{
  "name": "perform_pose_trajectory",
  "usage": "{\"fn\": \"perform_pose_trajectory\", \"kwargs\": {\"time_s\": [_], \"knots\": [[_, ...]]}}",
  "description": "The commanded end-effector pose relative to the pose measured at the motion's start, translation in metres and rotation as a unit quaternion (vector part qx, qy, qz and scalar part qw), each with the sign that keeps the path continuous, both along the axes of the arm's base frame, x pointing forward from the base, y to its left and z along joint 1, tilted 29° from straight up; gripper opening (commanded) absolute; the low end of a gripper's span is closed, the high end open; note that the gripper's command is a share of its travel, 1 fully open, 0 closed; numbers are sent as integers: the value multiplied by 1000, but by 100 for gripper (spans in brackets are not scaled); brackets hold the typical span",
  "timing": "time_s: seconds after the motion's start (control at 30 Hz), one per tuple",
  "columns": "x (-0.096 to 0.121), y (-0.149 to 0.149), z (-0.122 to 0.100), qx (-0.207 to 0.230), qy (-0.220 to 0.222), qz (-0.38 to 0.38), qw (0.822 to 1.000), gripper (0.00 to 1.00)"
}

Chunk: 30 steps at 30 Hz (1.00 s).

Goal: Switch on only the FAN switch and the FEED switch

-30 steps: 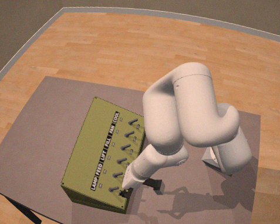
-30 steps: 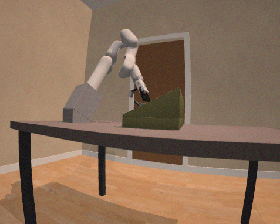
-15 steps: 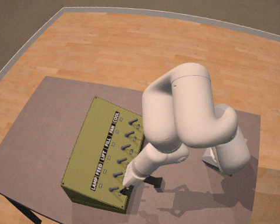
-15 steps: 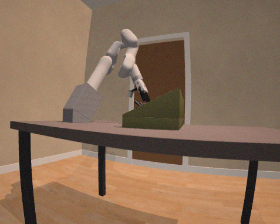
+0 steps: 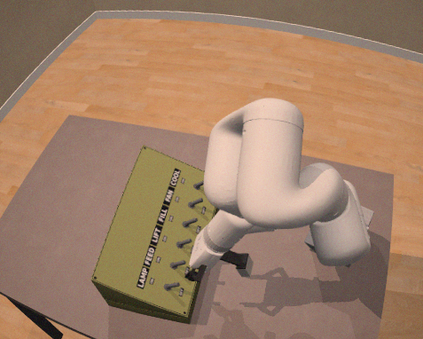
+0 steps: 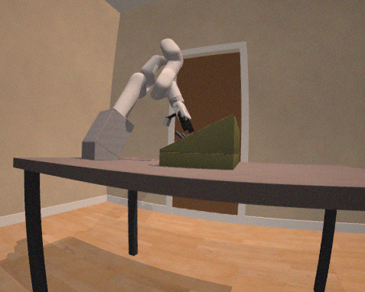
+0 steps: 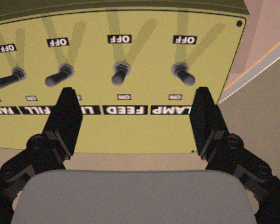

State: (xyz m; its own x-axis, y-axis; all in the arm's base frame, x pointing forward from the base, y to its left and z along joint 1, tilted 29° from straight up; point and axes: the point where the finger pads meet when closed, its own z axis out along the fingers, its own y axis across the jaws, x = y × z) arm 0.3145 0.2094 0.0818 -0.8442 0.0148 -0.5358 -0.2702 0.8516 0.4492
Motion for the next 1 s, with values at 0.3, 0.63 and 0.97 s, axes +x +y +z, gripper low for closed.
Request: {"fn": "perform_pose_trajectory", "kwargs": {"time_s": [0.3, 0.63, 0.97], "knots": [[6, -16, -8, 2, -1, 1, 1000, 100], [6, -16, -8, 2, -1, 1, 1000, 100], [6, -16, -8, 2, -1, 1, 1000, 100]]}}
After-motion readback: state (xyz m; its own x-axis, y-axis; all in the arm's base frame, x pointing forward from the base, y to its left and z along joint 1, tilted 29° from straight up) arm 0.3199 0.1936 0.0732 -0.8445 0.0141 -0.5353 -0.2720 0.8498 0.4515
